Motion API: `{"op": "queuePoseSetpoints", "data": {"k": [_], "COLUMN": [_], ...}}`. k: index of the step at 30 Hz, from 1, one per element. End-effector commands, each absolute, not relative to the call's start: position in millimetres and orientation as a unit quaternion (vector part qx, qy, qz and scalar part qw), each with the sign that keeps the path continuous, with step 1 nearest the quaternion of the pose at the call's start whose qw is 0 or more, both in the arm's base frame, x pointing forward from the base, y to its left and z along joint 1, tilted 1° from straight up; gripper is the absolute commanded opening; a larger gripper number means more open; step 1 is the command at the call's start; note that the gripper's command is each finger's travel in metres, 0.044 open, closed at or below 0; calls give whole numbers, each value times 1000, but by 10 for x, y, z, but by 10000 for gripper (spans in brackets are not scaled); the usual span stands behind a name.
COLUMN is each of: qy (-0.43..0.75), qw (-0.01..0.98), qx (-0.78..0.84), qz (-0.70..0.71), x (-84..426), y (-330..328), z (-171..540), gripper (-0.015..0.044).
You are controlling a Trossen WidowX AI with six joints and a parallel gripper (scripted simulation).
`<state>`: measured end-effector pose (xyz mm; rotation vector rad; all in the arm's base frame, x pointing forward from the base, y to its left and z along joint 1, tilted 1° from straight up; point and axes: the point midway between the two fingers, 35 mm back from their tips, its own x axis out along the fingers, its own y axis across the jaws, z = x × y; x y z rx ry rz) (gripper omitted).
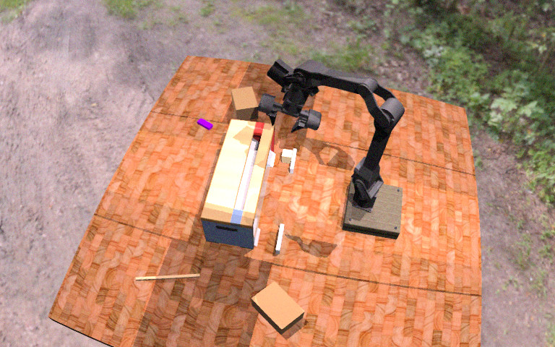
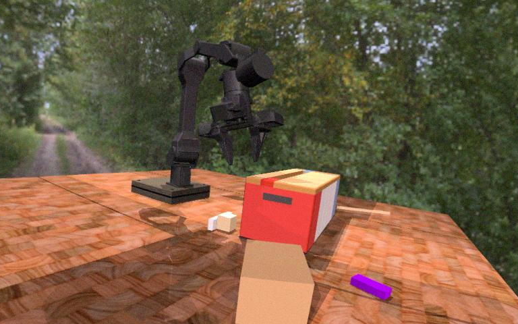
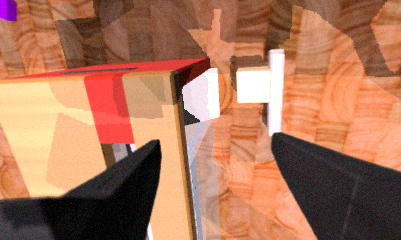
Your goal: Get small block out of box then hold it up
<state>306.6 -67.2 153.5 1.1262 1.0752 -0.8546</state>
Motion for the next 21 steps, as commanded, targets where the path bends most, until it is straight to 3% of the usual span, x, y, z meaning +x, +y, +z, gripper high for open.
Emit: {"op": "queuePoseSetpoints", "data": {"k": [1, 13, 21], "qy": [262, 115, 108], "qw": [339, 98, 87], "qx": [755, 834, 835], "qz": [-496, -531, -532], "x": [3011, 2978, 2977], "y": [-765, -811, -812], "z": [1605, 1634, 1635], "gripper": [285, 285, 285]}}
